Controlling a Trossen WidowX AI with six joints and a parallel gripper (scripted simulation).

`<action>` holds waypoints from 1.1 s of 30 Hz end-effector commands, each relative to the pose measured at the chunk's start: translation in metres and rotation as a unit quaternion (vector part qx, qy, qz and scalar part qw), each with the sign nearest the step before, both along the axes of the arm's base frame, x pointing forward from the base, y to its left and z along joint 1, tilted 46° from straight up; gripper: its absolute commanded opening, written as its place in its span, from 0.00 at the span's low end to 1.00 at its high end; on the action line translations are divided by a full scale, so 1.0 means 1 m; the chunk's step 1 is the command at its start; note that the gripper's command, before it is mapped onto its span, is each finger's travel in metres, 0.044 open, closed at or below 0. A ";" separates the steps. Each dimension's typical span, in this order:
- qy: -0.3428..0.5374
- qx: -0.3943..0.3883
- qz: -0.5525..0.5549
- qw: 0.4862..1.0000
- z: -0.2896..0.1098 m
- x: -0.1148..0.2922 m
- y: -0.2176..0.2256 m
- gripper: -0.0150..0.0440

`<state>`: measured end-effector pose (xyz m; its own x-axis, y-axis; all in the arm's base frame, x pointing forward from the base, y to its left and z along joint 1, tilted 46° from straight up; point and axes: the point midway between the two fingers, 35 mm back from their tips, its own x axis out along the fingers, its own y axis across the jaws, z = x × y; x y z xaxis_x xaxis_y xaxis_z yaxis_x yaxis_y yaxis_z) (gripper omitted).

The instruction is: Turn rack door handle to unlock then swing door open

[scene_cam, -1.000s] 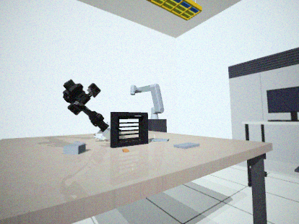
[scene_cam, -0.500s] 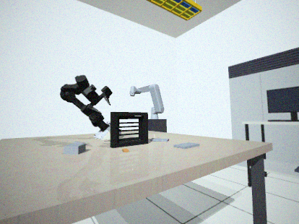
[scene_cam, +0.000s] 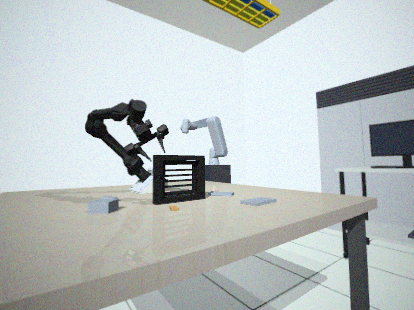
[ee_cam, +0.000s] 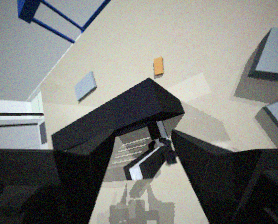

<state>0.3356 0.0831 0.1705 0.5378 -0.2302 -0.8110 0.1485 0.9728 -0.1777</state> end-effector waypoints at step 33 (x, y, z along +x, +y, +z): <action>0.177 -0.296 0.007 0.939 -0.020 -0.034 0.036 0.74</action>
<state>0.2999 0.1212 0.1532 0.2694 -0.6896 -0.6722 -0.0278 0.6922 -0.7212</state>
